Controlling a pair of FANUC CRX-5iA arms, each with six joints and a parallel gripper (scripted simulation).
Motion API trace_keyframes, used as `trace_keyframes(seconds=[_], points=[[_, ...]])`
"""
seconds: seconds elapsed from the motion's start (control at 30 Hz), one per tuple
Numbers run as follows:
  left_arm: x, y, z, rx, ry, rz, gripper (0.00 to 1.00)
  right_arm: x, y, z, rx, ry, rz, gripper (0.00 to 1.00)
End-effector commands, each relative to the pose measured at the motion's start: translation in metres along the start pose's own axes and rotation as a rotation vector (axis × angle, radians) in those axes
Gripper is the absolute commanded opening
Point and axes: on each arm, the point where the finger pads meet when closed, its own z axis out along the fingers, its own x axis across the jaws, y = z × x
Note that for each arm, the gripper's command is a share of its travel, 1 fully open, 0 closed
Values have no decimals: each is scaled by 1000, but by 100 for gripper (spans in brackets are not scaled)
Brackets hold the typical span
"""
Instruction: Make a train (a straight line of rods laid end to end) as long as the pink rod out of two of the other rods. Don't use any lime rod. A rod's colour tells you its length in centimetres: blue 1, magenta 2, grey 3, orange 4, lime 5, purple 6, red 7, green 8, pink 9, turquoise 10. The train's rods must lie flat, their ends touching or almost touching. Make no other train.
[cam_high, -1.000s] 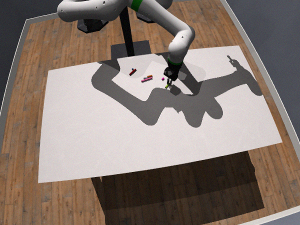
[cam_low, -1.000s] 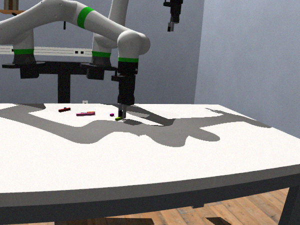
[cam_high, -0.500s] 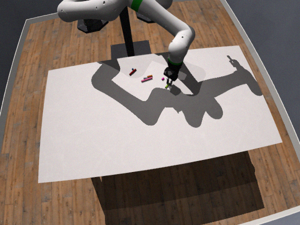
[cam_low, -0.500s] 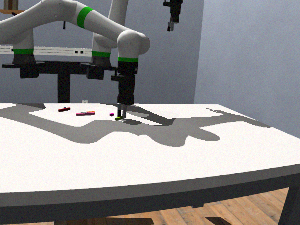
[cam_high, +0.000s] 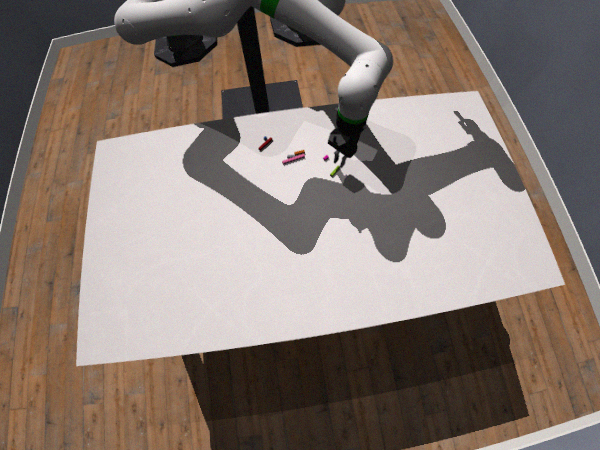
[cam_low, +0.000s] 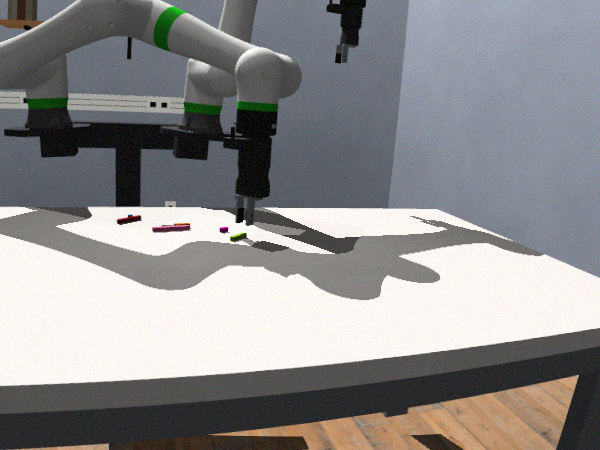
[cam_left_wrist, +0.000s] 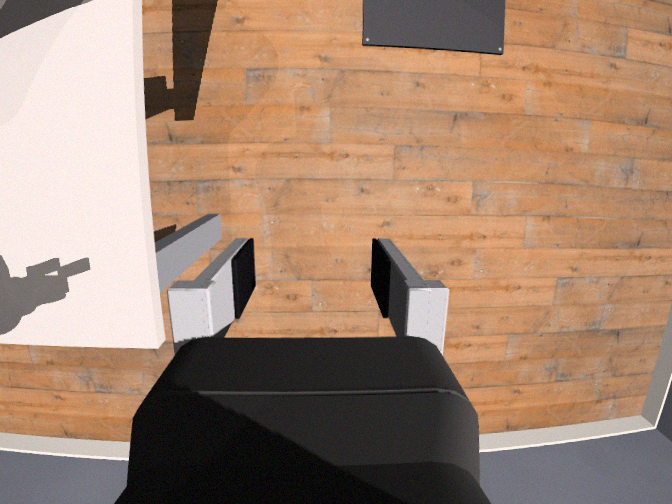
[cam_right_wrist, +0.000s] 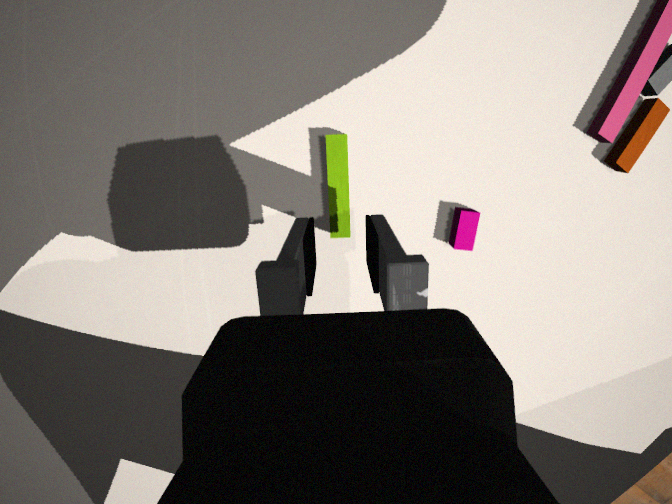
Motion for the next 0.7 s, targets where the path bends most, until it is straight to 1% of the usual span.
trace_keyframes(seconds=[0.0,0.17,0.27,0.53,0.57,0.67], points=[[0,0,-1,-2,0,0,100,-1,0,-19,0,-3,0,54],[0,0,-1,-2,0,0,100,-1,0,-45,0,-3,0,54],[0,0,-1,-2,0,0,100,-1,0,-56,0,-3,0,54],[0,0,-1,-2,0,0,100,-1,0,-63,0,-3,0,54],[0,0,-1,-2,0,0,100,-1,0,-63,0,-3,0,100],[0,0,-1,-2,0,0,100,-1,0,-63,0,-3,0,100]])
